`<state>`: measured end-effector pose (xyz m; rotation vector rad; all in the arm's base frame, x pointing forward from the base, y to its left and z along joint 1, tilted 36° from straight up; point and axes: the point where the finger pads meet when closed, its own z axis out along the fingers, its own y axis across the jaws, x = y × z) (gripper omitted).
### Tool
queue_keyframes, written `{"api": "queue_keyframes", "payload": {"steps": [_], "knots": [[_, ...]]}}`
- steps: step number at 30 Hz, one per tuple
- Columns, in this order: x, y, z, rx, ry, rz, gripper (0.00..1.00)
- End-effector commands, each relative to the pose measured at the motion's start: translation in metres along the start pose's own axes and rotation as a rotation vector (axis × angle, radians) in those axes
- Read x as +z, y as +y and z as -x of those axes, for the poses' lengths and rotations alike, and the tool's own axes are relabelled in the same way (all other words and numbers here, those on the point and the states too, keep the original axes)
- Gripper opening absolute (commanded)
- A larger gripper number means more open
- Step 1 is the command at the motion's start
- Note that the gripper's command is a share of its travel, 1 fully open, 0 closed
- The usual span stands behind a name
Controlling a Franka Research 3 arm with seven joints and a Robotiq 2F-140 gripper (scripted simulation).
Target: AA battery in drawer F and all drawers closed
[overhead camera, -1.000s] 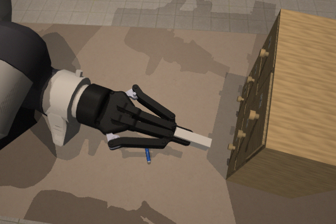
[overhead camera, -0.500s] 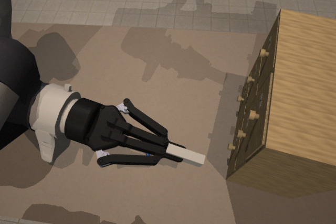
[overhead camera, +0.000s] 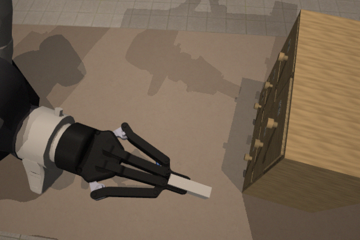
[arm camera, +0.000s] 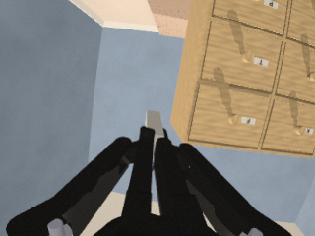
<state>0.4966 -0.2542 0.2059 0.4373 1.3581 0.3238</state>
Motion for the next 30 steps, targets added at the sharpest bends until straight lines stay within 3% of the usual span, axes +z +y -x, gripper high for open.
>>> {"api": "queue_keyframes", "payload": {"steps": [1,30], "knots": [[-0.002,-0.009,-0.002,0.026,0.005,0.007,0.00],[-0.012,-0.078,-0.001,0.026,0.005,0.007,0.00]]}}
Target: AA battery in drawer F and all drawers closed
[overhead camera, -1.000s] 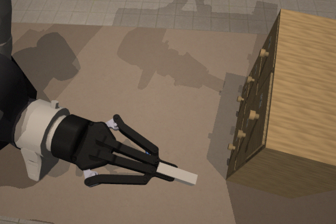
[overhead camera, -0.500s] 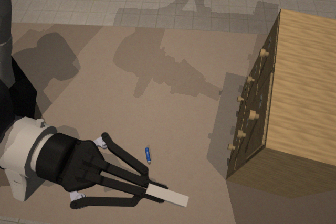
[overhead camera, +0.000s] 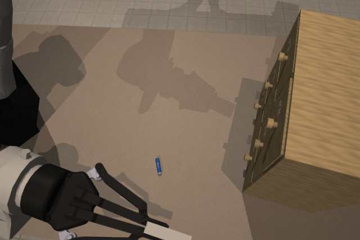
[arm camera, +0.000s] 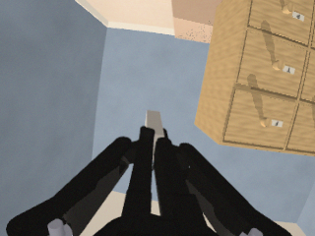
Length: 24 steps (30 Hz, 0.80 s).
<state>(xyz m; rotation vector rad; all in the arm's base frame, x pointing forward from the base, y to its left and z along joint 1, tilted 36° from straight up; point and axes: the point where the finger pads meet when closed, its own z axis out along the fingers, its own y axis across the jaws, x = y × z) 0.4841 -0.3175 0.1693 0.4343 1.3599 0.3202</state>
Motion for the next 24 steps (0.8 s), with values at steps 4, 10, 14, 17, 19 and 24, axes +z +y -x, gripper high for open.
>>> {"api": "queue_keyframes", "payload": {"steps": [4,10,14,17,19,24], "knots": [[-0.002,-0.015,-0.002,0.031,0.004,0.008,0.00],[-0.004,-0.030,-0.002,0.031,0.004,0.008,0.00],[-0.005,-0.035,-0.002,0.031,0.004,0.008,0.00],[-0.006,-0.042,-0.002,0.031,0.004,0.008,0.00],[-0.007,-0.047,-0.002,0.031,0.004,0.008,0.00],[-0.008,-0.058,-0.002,0.031,0.004,0.008,0.00]]}}
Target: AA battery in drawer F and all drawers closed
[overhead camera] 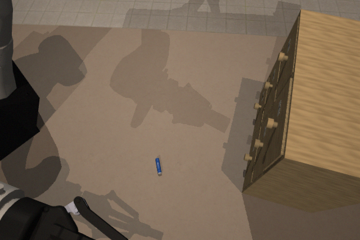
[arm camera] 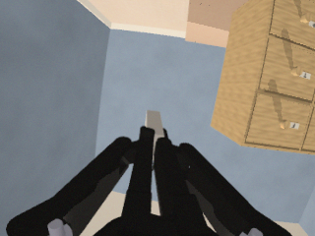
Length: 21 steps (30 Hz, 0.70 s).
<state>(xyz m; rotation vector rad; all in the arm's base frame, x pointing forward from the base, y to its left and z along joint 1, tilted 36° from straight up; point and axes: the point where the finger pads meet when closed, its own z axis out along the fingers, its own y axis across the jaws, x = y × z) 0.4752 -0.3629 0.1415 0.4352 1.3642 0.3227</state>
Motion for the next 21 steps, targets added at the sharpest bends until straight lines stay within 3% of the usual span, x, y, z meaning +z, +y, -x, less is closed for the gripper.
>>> {"api": "queue_keyframes", "payload": {"steps": [1,21], "knots": [[-0.001,-0.006,0.000,0.029,0.000,0.008,0.00],[-0.005,-0.038,0.000,0.029,0.000,0.008,0.00]]}}
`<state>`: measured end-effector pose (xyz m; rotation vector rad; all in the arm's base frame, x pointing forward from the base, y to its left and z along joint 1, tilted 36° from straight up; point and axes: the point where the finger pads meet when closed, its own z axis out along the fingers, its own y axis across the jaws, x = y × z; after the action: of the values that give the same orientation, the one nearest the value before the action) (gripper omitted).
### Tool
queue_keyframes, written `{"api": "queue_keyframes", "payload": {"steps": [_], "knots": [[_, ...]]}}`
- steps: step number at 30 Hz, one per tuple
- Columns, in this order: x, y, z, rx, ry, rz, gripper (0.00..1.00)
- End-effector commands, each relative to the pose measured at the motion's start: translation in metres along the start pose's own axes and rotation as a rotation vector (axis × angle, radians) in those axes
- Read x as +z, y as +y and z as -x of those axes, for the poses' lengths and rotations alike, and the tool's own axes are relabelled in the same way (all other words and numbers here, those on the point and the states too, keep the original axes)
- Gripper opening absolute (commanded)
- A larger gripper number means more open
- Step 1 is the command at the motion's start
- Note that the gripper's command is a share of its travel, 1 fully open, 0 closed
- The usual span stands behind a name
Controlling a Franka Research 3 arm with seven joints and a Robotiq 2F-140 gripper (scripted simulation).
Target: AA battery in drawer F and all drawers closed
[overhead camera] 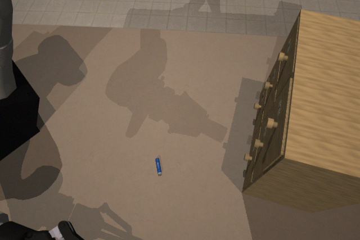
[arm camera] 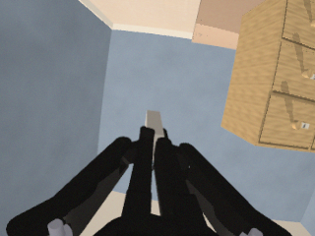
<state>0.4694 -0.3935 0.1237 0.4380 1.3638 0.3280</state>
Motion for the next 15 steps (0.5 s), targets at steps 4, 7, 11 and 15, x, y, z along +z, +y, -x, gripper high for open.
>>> {"api": "queue_keyframes", "payload": {"steps": [4,7,11,15], "knots": [[-0.001,-0.006,0.000,0.024,-0.001,0.007,0.00],[-0.001,-0.010,0.000,0.024,-0.001,0.007,0.00],[-0.002,-0.015,0.000,0.024,-0.001,0.007,0.00],[-0.003,-0.020,0.000,0.024,-0.001,0.007,0.00]]}}
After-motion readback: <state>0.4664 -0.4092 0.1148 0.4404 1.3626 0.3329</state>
